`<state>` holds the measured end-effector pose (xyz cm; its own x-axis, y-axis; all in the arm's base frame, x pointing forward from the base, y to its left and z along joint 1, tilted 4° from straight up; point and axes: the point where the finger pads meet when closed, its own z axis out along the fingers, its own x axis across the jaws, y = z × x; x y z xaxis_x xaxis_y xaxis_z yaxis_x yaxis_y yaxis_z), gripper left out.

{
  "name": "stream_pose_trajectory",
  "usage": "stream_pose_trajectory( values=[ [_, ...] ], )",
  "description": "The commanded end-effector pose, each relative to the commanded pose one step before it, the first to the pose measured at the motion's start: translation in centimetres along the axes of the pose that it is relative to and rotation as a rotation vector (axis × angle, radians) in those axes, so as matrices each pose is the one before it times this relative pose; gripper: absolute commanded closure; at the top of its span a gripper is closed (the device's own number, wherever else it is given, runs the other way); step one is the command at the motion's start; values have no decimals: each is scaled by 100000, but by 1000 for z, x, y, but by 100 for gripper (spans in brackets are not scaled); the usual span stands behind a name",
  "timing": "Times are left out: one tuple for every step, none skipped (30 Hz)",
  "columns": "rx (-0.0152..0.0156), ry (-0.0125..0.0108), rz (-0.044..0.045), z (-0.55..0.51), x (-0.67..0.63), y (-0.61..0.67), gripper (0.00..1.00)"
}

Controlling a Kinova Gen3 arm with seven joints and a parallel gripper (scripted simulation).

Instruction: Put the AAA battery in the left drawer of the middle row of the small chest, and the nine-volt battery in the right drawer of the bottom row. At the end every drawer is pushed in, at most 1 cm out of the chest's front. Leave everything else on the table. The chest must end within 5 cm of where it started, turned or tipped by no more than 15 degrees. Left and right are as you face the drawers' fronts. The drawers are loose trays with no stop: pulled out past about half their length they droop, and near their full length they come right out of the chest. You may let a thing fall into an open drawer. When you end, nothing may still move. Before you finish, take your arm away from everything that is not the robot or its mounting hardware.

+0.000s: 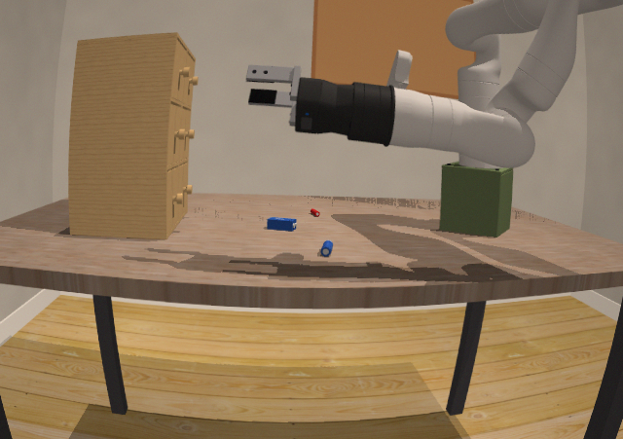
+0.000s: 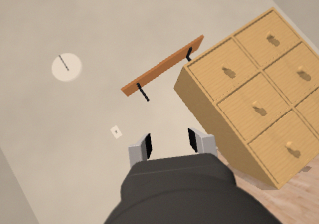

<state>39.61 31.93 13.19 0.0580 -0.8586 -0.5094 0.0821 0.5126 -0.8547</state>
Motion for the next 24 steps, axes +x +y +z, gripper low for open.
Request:
stream_pose_trajectory(
  values=[
    [104, -30, 120, 11, -49, -68, 0],
    [0, 0, 0, 0, 0, 0, 0],
    [0, 0, 0, 0, 0, 0, 0],
    [0, 0, 0, 0, 0, 0, 0],
    [0, 0, 0, 0, 0, 0, 0],
    [0, 0, 0, 0, 0, 0, 0],
    [0, 0, 0, 0, 0, 0, 0],
    [0, 0, 0, 0, 0, 0, 0],
    [0, 0, 0, 0, 0, 0, 0],
    [0, 0, 0, 0, 0, 0, 0],
    [0, 0, 0, 0, 0, 0, 0],
    [0, 0, 0, 0, 0, 0, 0],
    [0, 0, 0, 0, 0, 0, 0],
    [0, 0, 0, 0, 0, 0, 0],
    [0, 0, 0, 0, 0, 0, 0],
    [0, 0, 0, 0, 0, 0, 0],
    [0, 0, 0, 0, 0, 0, 0],
    [3, 4, 6, 1, 1, -1, 0],
    [17, 31, 36, 4, 6, -8, 0],
    [44, 82, 96, 11, 16, -20, 0],
    [84, 156, 181, 21, 31, -38, 0],
    [135, 250, 292, 34, 50, -61, 0],
    [197, 364, 424, 49, 73, -88, 0],
    [269, 494, 575, 67, 98, -120, 0]
  ],
)
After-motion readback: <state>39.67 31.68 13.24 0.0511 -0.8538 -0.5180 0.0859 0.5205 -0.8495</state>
